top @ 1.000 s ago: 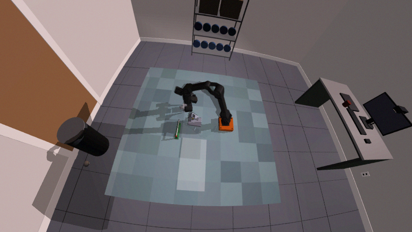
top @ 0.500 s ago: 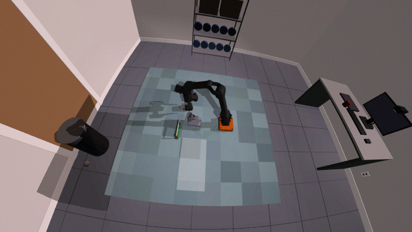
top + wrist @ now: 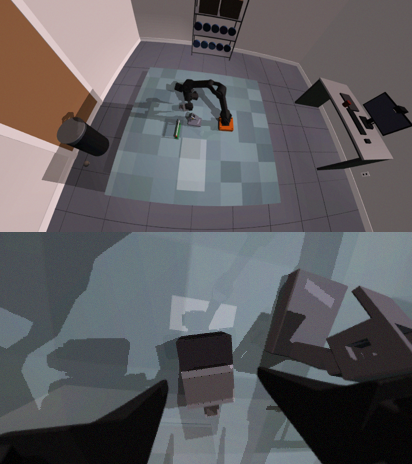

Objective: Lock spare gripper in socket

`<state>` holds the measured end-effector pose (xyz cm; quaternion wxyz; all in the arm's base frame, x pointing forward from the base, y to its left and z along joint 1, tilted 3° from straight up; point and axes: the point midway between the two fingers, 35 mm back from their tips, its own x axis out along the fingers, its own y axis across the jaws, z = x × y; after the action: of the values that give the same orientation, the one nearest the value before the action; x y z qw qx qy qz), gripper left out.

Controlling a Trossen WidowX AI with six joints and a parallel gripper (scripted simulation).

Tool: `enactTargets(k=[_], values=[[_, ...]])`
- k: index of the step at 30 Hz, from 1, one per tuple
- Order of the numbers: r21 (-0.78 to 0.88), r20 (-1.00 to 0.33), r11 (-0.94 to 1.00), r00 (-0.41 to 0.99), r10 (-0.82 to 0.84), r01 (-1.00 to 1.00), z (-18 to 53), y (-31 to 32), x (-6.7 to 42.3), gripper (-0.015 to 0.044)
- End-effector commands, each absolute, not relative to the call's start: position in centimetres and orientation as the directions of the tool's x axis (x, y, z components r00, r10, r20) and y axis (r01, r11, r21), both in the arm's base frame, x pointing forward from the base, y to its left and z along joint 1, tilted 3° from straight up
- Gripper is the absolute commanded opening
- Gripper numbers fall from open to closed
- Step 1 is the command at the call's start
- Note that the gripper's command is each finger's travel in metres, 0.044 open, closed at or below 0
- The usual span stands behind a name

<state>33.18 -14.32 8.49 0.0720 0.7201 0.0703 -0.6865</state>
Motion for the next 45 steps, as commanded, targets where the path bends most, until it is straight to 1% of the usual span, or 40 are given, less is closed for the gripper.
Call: enactTargets(k=[1, 11, 19, 23, 24, 26, 28, 31, 34, 36, 40, 43, 45], values=[[0.008, -0.999, -0.980, 0.048, 0.002, 0.200, 8.4, -14.3, 33.2, 0.0440], [0.008, -0.999, -0.980, 0.048, 0.002, 0.200, 8.8, -14.3, 33.2, 0.0440], [0.007, -0.999, -0.980, 0.047, 0.002, 0.200, 13.9, -14.3, 32.8, 0.0440], [0.007, -0.999, -0.980, 0.047, 0.002, 0.200, 14.5, -14.2, 32.7, 0.0440], [0.012, -0.998, -0.977, 0.056, 0.000, 0.212, 13.9, -14.3, 32.9, 0.0440], [0.020, -0.997, -0.944, 0.077, 0.006, 0.329, 13.9, -14.3, 32.9, 0.0440], [0.042, -0.994, -0.866, 0.109, 0.015, 0.498, 14.0, -14.3, 33.0, 0.0440], [0.095, -0.987, -0.693, 0.157, 0.027, 0.714, 14.1, -14.4, 33.0, 0.0440], [0.165, -0.978, -0.465, 0.206, 0.038, 0.870, 14.2, -14.3, 33.1, 0.0440], [0.216, -0.970, -0.289, 0.238, 0.045, 0.933, 14.3, -14.3, 33.1, 0.0440], [0.306, -0.952, 0.086, 0.302, 0.058, 0.948, 14.5, -14.2, 33.2, 0.0440], [0.348, -0.935, 0.362, 0.348, 0.067, 0.865, 14.7, -14.2, 33.2, 0.0440], [0.360, -0.926, 0.463, 0.372, 0.070, 0.810, 14.8, -14.3, 33.2, 0.0440]])
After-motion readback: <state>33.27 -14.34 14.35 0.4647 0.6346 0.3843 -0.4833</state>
